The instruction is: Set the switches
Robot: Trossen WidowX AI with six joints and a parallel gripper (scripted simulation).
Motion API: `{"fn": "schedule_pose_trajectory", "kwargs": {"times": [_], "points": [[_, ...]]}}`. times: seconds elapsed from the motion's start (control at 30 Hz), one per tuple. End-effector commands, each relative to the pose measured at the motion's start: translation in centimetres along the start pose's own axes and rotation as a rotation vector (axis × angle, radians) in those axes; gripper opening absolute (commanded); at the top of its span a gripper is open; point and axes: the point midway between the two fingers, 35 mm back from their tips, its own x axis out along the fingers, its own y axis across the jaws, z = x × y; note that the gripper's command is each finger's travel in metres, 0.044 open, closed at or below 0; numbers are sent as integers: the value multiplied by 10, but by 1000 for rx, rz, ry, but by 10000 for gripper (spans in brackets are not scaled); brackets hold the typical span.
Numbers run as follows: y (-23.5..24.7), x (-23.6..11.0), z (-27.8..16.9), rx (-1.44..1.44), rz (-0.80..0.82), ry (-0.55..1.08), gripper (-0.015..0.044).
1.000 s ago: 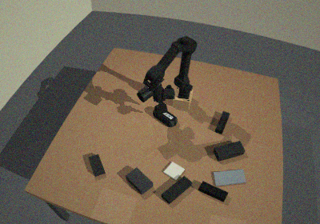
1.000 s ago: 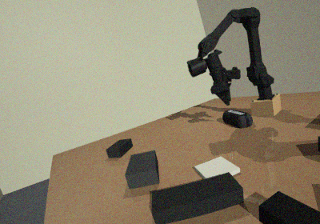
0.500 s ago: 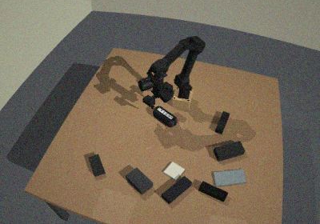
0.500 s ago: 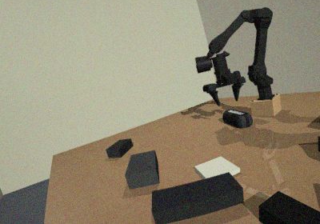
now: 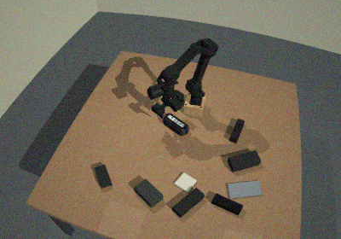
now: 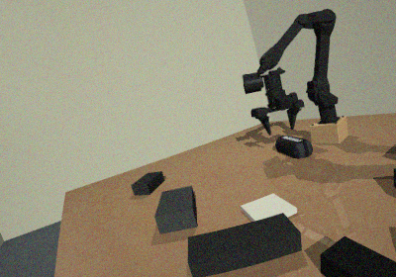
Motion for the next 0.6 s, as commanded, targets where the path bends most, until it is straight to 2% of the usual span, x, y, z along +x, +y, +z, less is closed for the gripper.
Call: {"fn": "schedule_pose_trajectory", "kwargs": {"times": [0.0,0.57], "points": [[1,8,0,5,11,-2,440],[3,35,1,5,12,-2,440]]}}
